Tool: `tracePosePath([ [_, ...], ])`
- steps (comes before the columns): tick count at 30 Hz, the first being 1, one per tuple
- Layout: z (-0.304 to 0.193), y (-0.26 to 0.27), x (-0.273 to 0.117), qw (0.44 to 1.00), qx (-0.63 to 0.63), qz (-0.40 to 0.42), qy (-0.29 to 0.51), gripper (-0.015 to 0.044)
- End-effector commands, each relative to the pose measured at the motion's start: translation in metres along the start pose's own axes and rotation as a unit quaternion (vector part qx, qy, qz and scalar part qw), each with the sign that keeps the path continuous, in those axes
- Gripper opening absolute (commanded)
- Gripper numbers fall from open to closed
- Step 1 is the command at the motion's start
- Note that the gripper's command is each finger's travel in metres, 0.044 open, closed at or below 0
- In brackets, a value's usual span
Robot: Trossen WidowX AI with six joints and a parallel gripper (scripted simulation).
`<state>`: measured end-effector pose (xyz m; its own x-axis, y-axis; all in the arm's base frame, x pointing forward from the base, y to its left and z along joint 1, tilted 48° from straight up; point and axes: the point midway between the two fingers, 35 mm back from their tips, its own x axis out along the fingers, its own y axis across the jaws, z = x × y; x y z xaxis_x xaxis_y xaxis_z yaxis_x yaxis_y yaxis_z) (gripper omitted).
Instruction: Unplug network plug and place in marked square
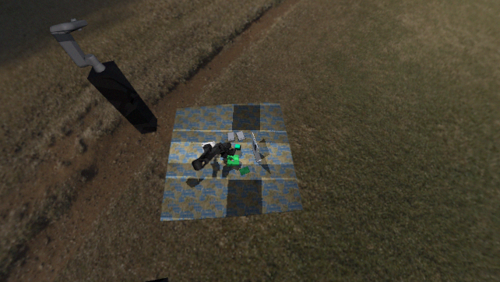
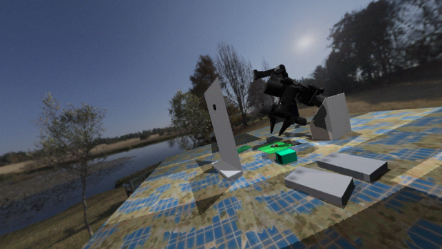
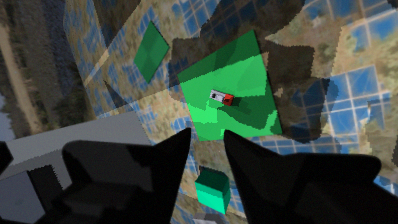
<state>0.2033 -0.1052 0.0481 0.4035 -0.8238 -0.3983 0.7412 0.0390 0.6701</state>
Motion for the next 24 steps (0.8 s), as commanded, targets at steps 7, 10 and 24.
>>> tracePosePath([
  [7, -0.001, 0.005, -0.006, 1.0, 0.003, 0.001, -0.001, 0.0156],
  [10, -0.001, 0.005, -0.008, 1.0, 0.003, 0.001, -0.001, 0.0156],
  [24, 0.0, 0.009, -0.016, 1.0, 0.002, 0.001, -0.003, 0.0156],
])
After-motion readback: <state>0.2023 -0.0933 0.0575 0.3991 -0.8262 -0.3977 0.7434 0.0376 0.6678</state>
